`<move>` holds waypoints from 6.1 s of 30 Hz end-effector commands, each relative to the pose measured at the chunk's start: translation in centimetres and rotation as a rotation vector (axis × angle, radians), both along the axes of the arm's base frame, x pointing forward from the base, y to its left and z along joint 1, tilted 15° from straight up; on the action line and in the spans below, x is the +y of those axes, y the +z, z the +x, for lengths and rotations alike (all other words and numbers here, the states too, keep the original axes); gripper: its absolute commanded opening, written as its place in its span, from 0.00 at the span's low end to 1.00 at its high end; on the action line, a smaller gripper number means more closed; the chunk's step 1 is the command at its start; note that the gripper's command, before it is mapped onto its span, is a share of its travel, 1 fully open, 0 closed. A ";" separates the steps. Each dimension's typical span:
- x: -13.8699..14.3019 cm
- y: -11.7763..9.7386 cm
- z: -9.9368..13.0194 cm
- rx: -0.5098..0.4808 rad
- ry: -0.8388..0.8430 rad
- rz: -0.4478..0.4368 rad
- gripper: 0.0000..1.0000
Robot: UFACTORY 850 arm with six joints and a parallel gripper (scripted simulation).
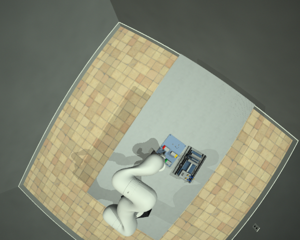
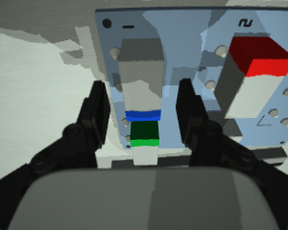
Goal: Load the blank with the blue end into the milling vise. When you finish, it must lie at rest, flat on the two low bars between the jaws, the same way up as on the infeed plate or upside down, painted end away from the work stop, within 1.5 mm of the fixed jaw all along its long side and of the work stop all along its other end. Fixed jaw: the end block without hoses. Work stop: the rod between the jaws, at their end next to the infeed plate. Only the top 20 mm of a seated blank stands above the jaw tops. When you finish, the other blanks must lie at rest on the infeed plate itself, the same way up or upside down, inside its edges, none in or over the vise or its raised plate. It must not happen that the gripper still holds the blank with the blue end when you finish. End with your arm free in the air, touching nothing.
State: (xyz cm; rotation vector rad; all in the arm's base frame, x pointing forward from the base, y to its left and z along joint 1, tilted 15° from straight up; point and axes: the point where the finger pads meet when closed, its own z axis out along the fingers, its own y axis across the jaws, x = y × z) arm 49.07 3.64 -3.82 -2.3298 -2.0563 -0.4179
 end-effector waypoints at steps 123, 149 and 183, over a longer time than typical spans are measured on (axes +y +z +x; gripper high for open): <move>0.2 -1.0 0.3 -0.001 0.000 0.000 0.00; 0.2 -1.0 0.3 -0.001 0.000 0.000 0.00; -0.1 0.4 0.0 -0.001 0.000 0.000 0.00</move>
